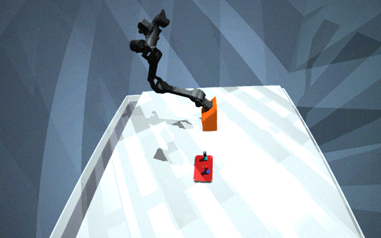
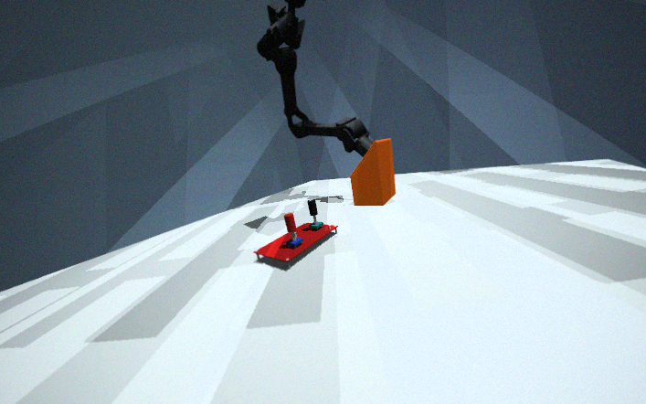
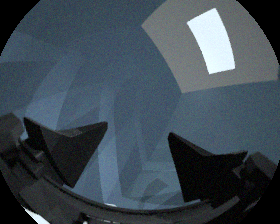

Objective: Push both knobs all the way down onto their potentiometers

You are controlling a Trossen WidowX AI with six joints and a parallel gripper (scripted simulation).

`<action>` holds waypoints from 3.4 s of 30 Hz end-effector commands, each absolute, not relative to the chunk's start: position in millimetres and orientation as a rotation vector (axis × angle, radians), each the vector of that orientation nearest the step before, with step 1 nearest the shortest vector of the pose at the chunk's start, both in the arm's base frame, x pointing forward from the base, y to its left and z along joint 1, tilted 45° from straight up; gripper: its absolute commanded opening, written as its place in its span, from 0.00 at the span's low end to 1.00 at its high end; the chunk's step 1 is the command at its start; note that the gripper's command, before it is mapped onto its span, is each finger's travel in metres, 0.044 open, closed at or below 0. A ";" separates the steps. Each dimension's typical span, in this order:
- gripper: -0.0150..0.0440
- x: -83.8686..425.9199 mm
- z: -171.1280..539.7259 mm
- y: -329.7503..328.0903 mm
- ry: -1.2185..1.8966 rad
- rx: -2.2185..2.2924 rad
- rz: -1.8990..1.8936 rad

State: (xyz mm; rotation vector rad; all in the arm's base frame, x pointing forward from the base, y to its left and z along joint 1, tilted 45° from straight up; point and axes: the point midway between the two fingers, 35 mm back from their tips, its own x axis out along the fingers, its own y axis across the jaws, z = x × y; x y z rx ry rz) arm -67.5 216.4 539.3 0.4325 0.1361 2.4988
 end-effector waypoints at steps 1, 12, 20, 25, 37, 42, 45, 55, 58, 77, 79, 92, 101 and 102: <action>0.89 -66.7 539.1 217.6 0.139 0.435 2.494; 0.40 -5.5 520.0 280.4 0.299 0.568 2.188; 0.25 47.7 494.7 314.8 0.396 0.634 1.938; 0.25 80.9 474.2 329.8 0.456 0.655 1.795; 0.25 142.6 430.0 345.5 0.576 0.682 1.557; 0.25 178.7 400.8 350.8 0.617 0.669 1.392; 0.25 200.3 381.0 351.6 0.645 0.656 1.289; 0.25 265.1 310.1 338.4 0.738 0.578 0.950; 0.25 281.8 288.1 329.9 0.766 0.545 0.851; 0.25 348.8 157.6 237.5 0.961 0.245 0.265; 0.25 351.8 145.8 225.0 0.984 0.205 0.208; 0.25 354.3 83.7 138.8 1.146 -0.084 -0.125; 0.25 343.2 57.8 80.8 1.269 -0.307 -0.312; 0.25 341.6 55.7 74.7 1.283 -0.332 -0.330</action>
